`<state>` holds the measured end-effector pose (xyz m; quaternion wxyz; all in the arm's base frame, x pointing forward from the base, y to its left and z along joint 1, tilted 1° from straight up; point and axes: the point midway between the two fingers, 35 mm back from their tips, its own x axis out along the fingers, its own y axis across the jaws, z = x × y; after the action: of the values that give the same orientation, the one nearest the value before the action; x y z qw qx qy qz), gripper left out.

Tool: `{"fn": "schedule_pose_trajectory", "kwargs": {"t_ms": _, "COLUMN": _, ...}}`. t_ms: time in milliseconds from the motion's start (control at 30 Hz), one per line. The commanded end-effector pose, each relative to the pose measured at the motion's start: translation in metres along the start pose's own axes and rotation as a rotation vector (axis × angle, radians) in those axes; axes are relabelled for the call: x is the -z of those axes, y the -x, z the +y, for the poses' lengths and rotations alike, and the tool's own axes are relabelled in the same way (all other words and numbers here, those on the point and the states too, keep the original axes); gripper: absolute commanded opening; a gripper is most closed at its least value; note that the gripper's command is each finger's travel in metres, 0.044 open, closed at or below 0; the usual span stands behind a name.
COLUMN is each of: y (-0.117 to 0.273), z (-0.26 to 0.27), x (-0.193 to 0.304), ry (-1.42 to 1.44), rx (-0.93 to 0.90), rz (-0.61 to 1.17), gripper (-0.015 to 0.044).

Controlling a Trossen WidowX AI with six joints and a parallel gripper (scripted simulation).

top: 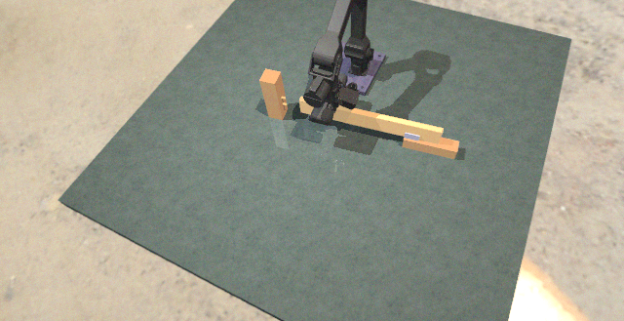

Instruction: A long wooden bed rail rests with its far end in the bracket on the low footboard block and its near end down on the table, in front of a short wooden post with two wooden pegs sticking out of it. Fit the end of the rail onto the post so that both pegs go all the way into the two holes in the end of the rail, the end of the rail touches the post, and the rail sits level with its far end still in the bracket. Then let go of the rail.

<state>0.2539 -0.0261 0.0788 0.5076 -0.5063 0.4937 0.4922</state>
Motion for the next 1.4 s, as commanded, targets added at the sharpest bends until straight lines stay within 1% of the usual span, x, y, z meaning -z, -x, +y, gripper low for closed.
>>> {"fn": "schedule_pose_trajectory", "kwargs": {"t_ms": 0, "y": 0.002, "z": 0.000, "x": 0.003, "ry": 0.002, "rx": 0.004, "rz": 0.002, "gripper": 0.0000}}
{"fn": "schedule_pose_trajectory", "kwargs": {"t_ms": 1367, "y": 0.002, "z": -0.003, "x": 0.015, "ry": 0.002, "rx": 0.004, "rz": 0.003, "gripper": 0.0000}}
